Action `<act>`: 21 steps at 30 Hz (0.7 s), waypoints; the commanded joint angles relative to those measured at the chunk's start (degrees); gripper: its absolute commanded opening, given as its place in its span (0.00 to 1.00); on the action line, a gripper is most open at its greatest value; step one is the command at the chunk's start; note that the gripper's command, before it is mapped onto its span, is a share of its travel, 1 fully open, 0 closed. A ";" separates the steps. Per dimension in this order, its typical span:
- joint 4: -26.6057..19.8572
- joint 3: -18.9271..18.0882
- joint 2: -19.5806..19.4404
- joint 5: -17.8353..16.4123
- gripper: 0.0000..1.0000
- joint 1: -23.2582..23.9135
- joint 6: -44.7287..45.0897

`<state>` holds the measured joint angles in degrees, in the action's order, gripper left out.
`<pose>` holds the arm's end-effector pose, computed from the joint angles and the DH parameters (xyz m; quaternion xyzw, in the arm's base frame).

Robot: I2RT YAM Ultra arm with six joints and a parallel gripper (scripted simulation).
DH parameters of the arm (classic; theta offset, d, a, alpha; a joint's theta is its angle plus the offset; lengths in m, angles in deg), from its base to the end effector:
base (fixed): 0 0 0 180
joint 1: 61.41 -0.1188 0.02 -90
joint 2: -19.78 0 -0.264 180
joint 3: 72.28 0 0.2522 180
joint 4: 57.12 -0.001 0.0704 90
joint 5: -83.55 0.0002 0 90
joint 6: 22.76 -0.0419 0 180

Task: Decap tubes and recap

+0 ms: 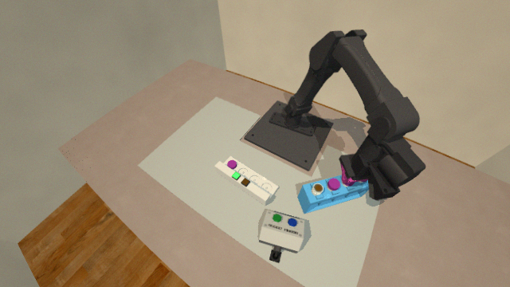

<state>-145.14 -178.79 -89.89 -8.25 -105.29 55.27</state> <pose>0.2566 0.2499 0.2412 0.2747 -0.9614 -0.0091 0.0165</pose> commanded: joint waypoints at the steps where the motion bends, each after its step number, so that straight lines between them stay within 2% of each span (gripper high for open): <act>1: 0.25 -0.28 0.46 0.03 0.00 0.06 -14.80; 5: 0.28 -0.25 0.46 0.04 0.00 0.06 -26.26; 7: 0.28 -0.25 0.46 0.04 0.00 0.06 -26.26; 10: 0.30 -0.22 0.46 0.04 0.00 0.06 -34.85; 18: 0.30 -0.22 0.46 0.04 0.00 0.06 -35.67; 19: 0.30 -0.22 0.46 0.04 0.49 0.06 -35.67; 21: 0.30 -0.22 0.46 0.04 0.49 0.06 -35.67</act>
<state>-144.90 -178.79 -89.78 -8.34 -105.27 20.76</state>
